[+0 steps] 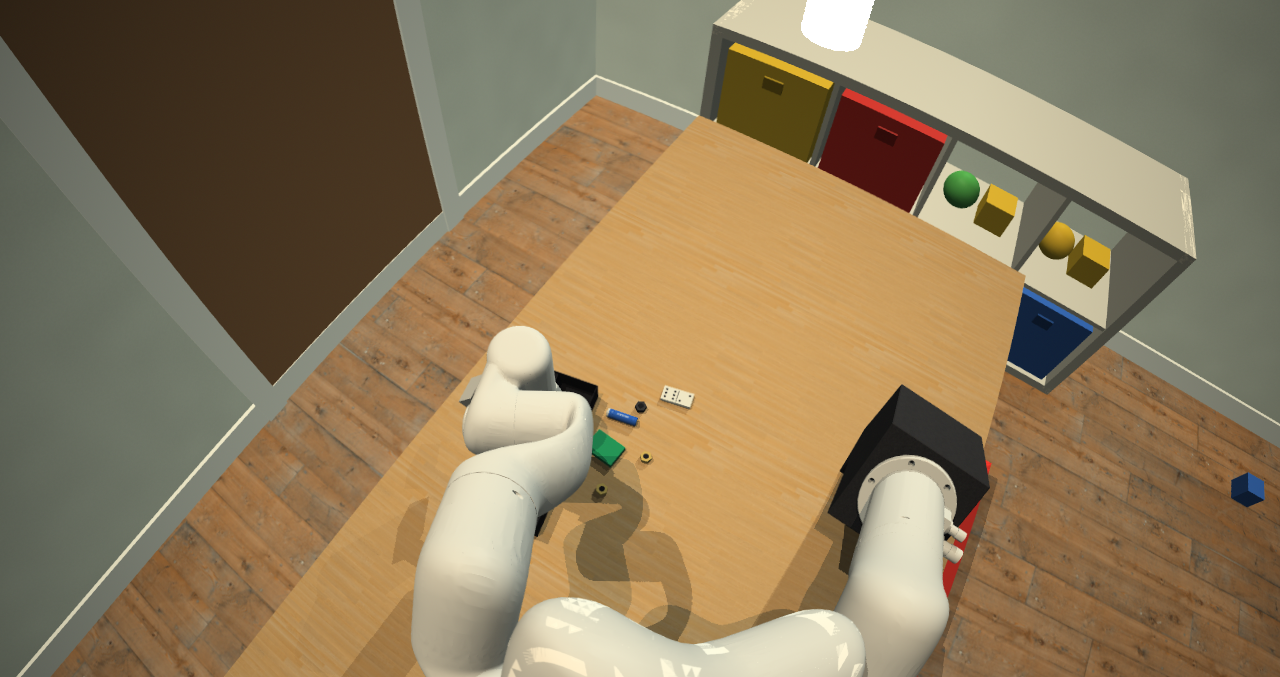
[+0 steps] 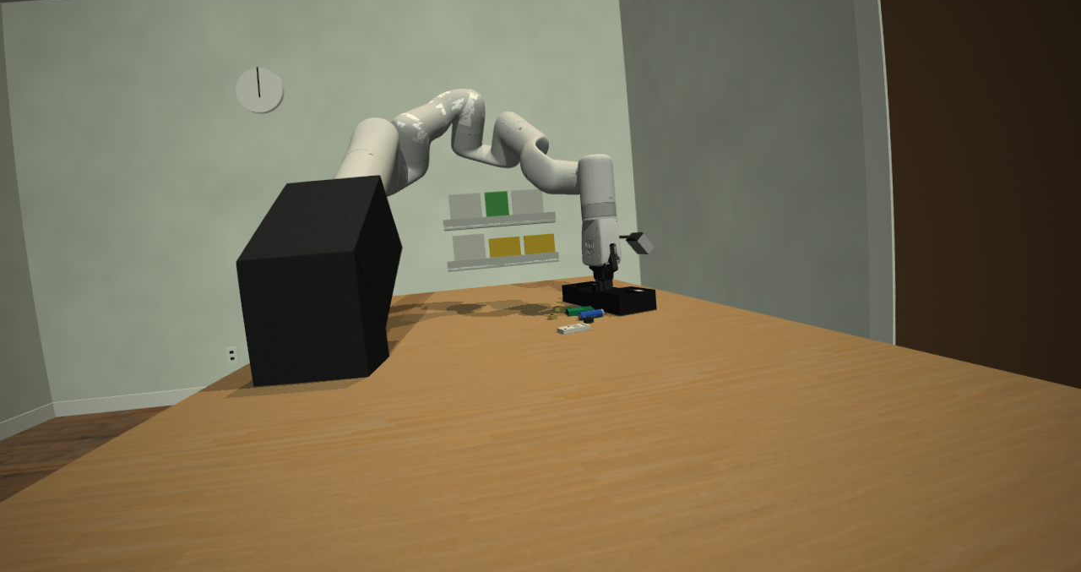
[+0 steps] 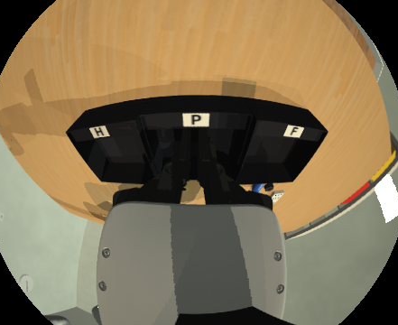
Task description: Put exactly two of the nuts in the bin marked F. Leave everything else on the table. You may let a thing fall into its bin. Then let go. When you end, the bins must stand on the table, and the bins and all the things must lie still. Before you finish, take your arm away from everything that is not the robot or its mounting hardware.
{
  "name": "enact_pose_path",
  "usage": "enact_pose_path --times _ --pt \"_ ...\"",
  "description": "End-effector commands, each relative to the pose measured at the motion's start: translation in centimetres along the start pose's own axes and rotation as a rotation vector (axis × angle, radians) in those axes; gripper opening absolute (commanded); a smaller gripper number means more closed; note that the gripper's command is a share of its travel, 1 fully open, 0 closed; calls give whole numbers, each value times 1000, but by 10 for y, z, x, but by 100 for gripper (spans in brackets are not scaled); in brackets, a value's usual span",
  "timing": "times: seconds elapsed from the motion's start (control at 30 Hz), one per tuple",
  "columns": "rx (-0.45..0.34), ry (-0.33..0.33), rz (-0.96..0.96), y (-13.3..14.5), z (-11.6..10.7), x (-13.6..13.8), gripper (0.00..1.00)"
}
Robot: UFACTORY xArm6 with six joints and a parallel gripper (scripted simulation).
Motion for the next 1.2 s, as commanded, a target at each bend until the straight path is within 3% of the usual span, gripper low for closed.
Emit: enact_pose_path --times 0.0,0.67,0.83,1.07,1.17 --pt "3 0 -1 -1 -6 0 7" --pt "3 0 -1 -1 -30 0 7" --pt "3 0 -1 -1 -50 0 7" --pt "3 0 -1 -1 -53 0 7" --pt "3 0 -1 4 -53 -14 7"
Point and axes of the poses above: the point where the finger pads meet when closed, its own z axis out along the fingers, its own x axis across the jaws, y = z × x, the point moved 1 cm from there along -z, back along the fingers, and after that the axes turned 13 degrees about z, right-handed, at the moved point
